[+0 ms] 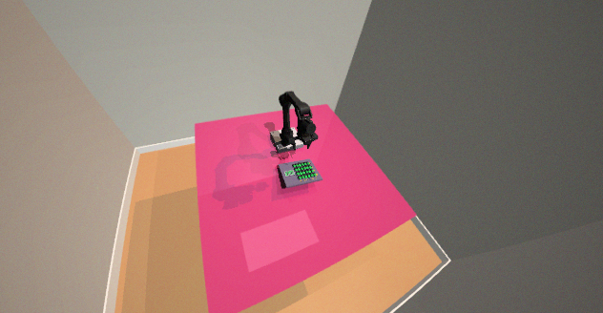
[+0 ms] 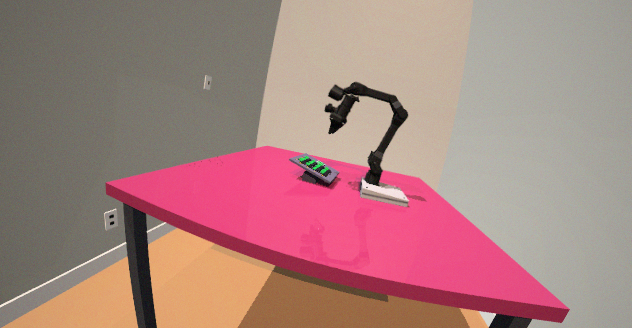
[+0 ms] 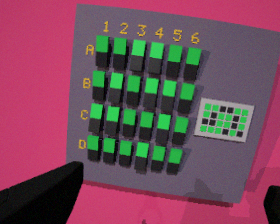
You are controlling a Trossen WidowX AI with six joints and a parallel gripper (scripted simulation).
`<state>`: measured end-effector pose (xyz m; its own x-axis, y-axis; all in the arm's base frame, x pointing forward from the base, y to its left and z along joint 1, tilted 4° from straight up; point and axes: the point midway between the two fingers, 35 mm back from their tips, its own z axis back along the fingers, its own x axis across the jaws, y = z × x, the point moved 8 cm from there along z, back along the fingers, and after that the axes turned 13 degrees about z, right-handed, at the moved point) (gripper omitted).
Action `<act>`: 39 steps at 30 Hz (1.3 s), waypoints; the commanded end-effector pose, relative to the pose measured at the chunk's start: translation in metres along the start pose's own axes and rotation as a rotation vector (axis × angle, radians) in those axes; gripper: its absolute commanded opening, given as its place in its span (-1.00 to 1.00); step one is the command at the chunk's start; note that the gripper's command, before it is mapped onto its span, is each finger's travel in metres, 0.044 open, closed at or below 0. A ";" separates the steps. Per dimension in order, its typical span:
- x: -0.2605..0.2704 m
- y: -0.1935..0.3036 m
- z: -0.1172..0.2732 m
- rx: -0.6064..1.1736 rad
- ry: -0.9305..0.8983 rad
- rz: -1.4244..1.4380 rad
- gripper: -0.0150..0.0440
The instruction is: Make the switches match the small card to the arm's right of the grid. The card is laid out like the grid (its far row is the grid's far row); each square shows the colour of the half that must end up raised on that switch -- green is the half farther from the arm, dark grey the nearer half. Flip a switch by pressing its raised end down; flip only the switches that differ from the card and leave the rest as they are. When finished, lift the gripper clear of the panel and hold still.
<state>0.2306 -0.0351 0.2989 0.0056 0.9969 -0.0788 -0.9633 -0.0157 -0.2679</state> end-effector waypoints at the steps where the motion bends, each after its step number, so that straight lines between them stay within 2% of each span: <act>1: 0.000 -0.001 -0.002 0.001 0.000 -0.001 0.78; 8: 0.018 -0.008 -0.097 0.042 -0.008 -0.027 0.15; 15: 0.020 -0.007 -0.108 0.045 -0.008 -0.030 -0.47; 19: 0.021 -0.003 -0.139 0.022 -0.002 -0.030 -0.49; 39: 0.021 -0.002 -0.164 0.020 -0.001 -0.030 -0.49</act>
<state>0.2763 -0.0263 0.1456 0.0362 0.9972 -0.0661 -0.9667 0.0181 -0.2554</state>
